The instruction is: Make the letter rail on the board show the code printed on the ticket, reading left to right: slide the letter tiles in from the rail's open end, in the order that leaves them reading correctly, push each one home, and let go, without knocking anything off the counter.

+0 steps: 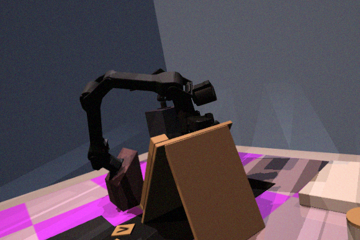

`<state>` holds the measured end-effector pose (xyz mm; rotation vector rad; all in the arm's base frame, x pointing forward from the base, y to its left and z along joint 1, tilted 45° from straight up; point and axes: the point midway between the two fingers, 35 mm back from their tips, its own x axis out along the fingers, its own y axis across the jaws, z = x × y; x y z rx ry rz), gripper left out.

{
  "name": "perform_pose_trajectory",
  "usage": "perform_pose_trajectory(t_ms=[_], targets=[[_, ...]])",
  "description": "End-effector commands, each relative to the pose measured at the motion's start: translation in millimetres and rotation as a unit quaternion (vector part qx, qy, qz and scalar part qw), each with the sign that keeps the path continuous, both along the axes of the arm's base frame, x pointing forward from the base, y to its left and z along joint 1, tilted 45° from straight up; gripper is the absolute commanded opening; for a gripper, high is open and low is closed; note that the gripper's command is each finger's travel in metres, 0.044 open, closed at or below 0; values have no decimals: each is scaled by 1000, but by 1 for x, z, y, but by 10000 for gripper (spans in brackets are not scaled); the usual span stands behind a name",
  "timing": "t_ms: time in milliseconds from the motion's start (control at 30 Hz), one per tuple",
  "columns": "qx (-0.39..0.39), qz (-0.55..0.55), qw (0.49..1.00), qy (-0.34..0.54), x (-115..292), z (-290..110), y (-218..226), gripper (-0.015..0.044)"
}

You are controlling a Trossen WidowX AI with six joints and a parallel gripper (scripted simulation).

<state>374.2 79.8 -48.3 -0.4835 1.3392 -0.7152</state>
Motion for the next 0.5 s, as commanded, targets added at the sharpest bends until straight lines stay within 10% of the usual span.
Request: perform_pose_trajectory(t_ms=[0,467], targets=[[-1,2,1000,1,1,0,-1,0],[-1,2,1000,1,-1,3,-3,0]])
